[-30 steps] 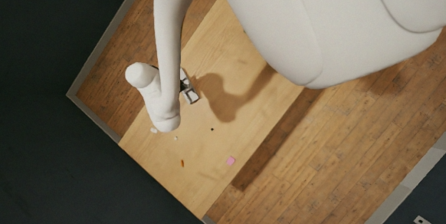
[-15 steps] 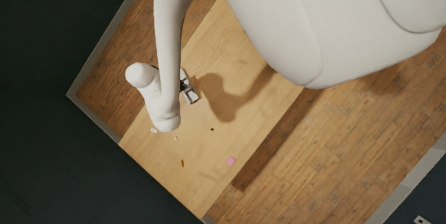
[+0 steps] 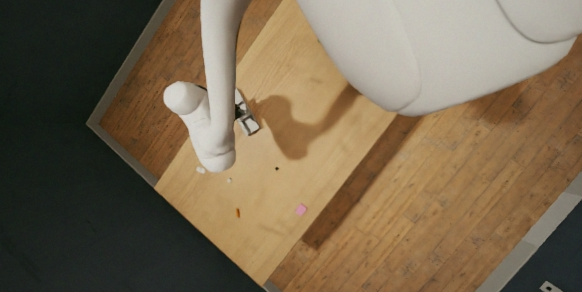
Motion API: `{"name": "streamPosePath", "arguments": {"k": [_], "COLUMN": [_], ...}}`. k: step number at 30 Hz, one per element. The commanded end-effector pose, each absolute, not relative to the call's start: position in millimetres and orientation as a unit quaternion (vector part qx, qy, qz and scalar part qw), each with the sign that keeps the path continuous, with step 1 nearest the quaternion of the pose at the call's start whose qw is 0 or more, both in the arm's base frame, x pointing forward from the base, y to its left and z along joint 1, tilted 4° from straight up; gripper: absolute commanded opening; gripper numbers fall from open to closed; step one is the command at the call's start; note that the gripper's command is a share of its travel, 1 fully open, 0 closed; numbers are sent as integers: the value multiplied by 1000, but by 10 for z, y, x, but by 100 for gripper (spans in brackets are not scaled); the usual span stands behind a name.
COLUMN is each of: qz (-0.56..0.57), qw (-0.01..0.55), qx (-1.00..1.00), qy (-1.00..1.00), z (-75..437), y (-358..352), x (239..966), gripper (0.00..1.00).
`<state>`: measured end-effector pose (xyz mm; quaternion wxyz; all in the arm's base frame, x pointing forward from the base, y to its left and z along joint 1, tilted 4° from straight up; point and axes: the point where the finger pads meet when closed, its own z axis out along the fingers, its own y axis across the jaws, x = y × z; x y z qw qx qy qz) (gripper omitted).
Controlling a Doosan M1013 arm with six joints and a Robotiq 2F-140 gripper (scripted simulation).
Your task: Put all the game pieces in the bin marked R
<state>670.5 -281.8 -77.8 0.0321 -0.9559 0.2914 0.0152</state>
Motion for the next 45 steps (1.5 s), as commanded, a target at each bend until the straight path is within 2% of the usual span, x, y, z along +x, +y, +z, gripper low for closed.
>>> {"name": "streamPosePath", "arguments": {"k": [1,26,45], "qz": [14,15,14], "qw": [32,32,32], "qx": [-956,-956,-956], "qy": [292,292,292], "z": [-768,-637,-247], "y": [-2820,-2829,-2856], "x": [6711,6711,6715], "gripper": [15,15,15]}}
